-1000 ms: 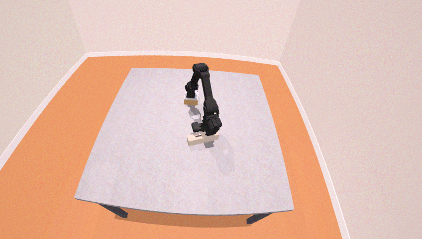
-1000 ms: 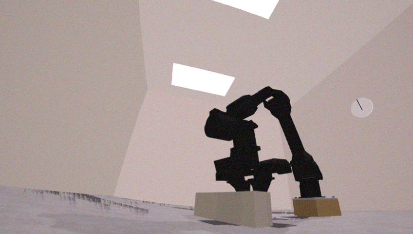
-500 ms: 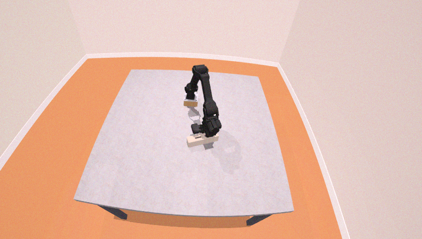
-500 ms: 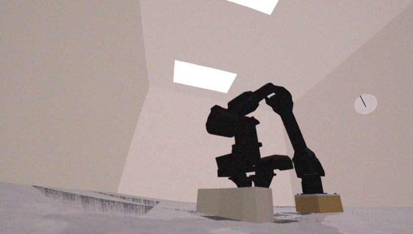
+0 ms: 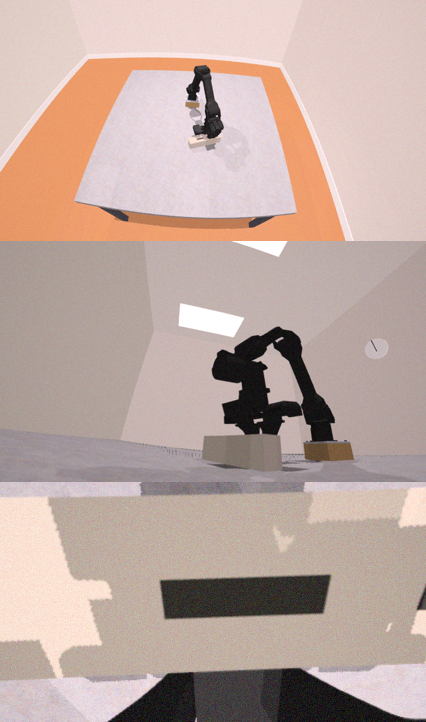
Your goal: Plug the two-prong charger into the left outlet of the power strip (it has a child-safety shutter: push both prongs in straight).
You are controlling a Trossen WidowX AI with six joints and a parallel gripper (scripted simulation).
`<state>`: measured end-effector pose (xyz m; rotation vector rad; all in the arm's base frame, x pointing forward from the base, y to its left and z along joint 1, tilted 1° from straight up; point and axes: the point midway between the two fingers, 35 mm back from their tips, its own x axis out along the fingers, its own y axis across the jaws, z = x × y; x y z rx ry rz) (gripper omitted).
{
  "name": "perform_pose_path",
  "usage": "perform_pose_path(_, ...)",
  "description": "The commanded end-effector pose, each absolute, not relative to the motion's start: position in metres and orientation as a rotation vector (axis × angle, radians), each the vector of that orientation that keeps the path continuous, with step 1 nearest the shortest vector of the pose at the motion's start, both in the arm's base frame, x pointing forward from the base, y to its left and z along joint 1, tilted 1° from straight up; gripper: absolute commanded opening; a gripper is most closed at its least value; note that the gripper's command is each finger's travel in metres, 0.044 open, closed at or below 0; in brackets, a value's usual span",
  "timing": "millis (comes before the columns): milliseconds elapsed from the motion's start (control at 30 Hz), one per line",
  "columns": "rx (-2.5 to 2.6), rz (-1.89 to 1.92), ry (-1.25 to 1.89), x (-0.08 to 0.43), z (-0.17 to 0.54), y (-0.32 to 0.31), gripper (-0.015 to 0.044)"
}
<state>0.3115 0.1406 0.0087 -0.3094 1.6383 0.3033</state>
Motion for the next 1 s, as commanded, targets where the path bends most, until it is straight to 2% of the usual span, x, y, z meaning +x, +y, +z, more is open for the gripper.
perform_pose_path(0,-0.295,0.313,1.580,0.3263,0.0116,0.1475,0.0000)
perform_pose_path(967,-0.295,0.313,1.581,0.3232,0.0097,0.1463,0.0000)
